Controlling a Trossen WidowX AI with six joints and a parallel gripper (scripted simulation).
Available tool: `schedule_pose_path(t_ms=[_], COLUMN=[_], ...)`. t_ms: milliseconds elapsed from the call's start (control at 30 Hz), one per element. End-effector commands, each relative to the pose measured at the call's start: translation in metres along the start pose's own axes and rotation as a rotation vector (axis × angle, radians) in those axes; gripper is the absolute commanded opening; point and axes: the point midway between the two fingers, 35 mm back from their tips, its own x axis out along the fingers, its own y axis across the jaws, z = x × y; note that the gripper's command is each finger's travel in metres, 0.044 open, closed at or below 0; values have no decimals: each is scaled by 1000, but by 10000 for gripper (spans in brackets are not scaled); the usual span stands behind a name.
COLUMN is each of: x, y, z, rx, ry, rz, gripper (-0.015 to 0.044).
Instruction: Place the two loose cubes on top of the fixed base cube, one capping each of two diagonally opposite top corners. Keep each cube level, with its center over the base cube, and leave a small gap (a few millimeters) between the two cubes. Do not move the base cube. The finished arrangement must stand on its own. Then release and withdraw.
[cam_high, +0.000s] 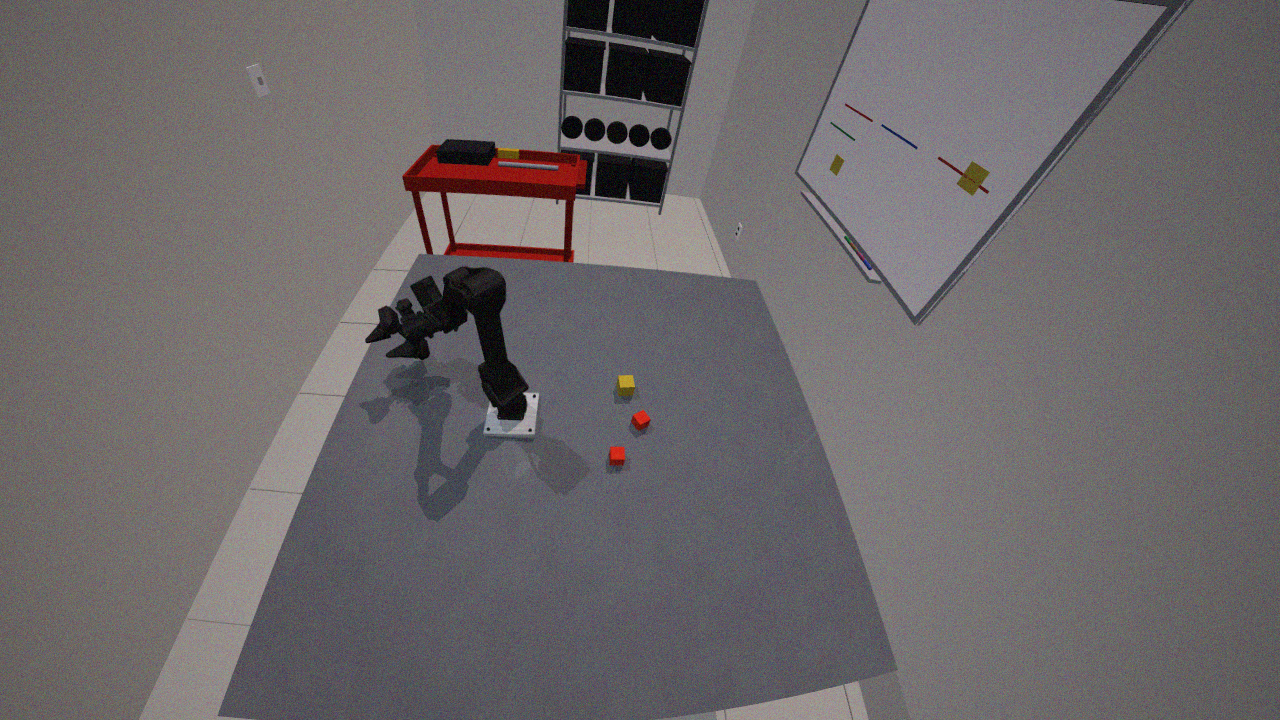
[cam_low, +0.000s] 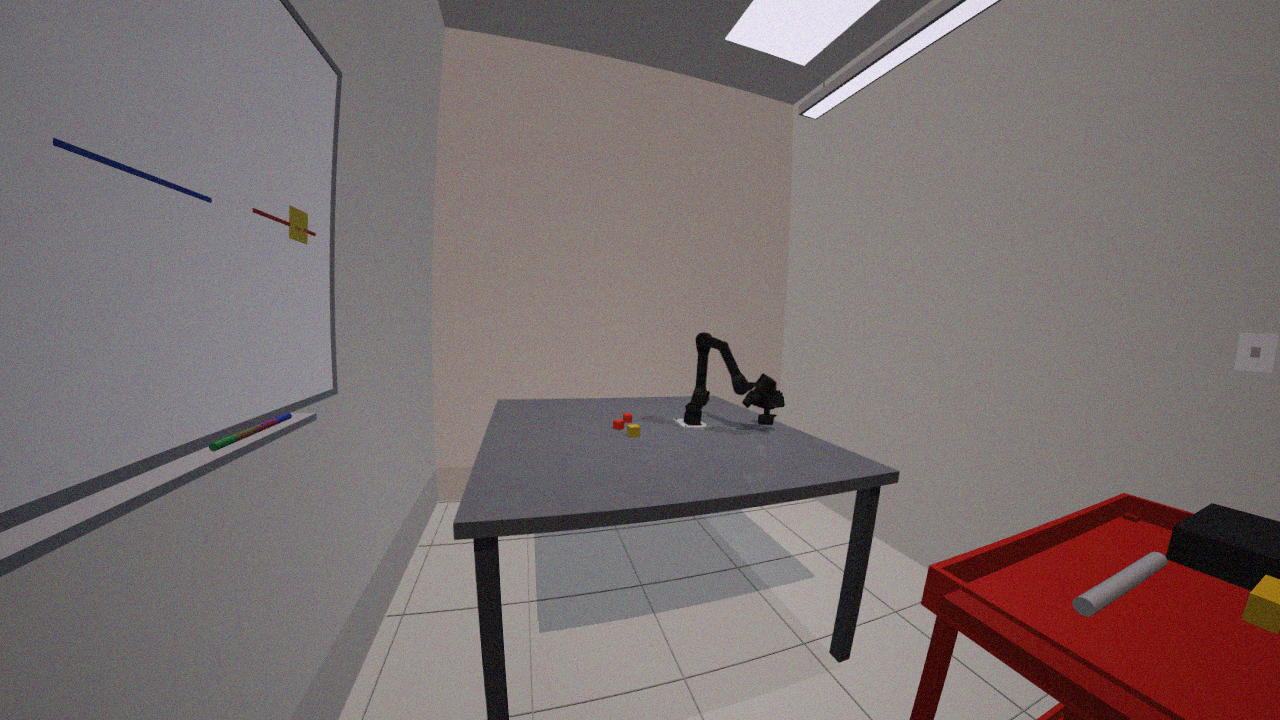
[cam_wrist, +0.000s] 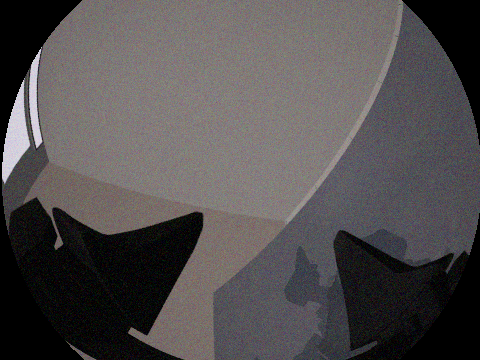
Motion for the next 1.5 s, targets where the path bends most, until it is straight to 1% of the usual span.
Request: schedule_pose_path(t_ms=[0,133,467,767,1100,1267,1467], x=[-1,-22,-103,-194,-303,-357,-417], y=[-1,-15,-59,-96,-130,-143,-153], z=[1,28,91,119,114,97,65], rx=[3,66,267,463,700,825,982], ry=[-5,-106,-406,-671,-957,-1095,-1256], rz=[-3,-57,-207,-321,-424,-464,-501], gripper=[374,269,265,265,265,265,265])
